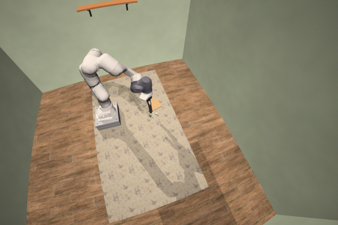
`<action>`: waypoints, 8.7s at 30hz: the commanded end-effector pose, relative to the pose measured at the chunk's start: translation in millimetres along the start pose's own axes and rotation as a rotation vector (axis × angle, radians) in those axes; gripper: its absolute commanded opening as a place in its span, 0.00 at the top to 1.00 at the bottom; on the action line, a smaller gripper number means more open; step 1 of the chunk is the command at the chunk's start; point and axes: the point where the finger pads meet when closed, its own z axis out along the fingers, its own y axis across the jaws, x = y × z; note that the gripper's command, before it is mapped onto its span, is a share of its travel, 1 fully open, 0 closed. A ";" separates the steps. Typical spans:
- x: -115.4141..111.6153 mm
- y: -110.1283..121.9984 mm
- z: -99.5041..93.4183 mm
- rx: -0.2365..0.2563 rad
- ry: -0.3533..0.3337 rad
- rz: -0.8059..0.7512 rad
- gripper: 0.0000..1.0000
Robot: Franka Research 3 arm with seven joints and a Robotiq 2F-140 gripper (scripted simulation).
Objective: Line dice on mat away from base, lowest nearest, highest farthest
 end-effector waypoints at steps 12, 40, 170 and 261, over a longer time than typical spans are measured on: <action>9.0 -4.3 5.6 -0.017 -0.013 -0.017 0.00; 8.6 -3.9 18.3 -0.017 -0.013 -0.017 0.00; -63.3 0.0 100.6 -0.017 -0.013 -0.017 0.00; -9.0 264.3 96.8 -0.017 -0.013 -0.017 0.00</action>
